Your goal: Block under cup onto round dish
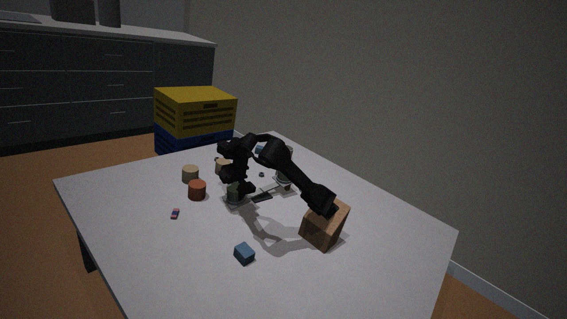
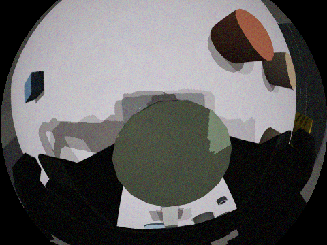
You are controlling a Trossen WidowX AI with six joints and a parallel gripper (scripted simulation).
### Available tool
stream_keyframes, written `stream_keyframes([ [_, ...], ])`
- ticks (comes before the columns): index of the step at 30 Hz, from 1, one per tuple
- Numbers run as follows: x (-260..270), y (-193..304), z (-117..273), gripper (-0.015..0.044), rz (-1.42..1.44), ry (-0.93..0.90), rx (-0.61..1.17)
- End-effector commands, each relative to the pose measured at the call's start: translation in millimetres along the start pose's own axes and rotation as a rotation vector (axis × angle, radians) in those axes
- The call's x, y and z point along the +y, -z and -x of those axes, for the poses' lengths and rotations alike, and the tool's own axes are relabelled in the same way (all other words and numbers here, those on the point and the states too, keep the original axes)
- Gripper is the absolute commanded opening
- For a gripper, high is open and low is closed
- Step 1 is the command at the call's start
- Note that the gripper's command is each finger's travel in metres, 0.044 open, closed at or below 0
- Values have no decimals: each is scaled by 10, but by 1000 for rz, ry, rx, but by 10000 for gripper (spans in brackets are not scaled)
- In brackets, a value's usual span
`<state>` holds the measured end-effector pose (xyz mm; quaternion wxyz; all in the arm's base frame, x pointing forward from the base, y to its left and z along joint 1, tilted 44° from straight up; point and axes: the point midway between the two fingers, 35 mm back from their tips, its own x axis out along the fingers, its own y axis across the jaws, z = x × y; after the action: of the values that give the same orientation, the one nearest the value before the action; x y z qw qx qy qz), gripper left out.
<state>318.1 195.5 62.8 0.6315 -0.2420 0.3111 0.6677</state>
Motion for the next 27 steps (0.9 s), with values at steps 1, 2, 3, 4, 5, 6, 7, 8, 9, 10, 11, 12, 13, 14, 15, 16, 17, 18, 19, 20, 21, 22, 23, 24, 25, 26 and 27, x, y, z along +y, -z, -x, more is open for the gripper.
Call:
stream_keyframes([
  [1,-1,5,-8,262,-4,1,2],
  [2,-1,5,-6,236,-4,1,3],
  [3,-2,5,-2,210,-4,1,3],
  [4,-4,5,4,183,-4,1,3],
  [5,-6,6,12,157,-4,1,3],
  [6,-8,6,22,131,-4,1,3],
  [7,-11,6,33,105,-4,1,4],
  [8,-14,6,45,78,-4,1,4],
  [9,-16,7,57,52,-4,1,4],
  [10,-19,7,70,26,-4,1,5],
  [11,-22,7,82,0,-4,1,5],
  [12,-24,8,94,0,-4,2,5],
  [13,-27,8,106,0,-4,2,6],
  [14,-29,8,118,0,-4,2,6],
  [15,-32,9,131,0,-4,2,6],
  [16,-34,9,143,0,-4,2,7],
  [17,-36,9,155,0,-4,2,7],
  [18,-39,10,167,0,-4,2,7],
  [19,-41,10,180,0,-4,2,7],
  [20,-43,10,192,0,-4,2,8],
  [21,-45,11,204,0,-4,2,8],
  [22,-47,11,217,0,-4,2,8],
  [23,-49,11,229,0,-4,2,8],
  [24,-51,11,242,0,-4,2,9],
  [25,-53,12,254,0,-4,2,9],
  [26,-55,12,266,0,-4,3,9],
  [27,-56,12,279,0,-4,3,9],
])
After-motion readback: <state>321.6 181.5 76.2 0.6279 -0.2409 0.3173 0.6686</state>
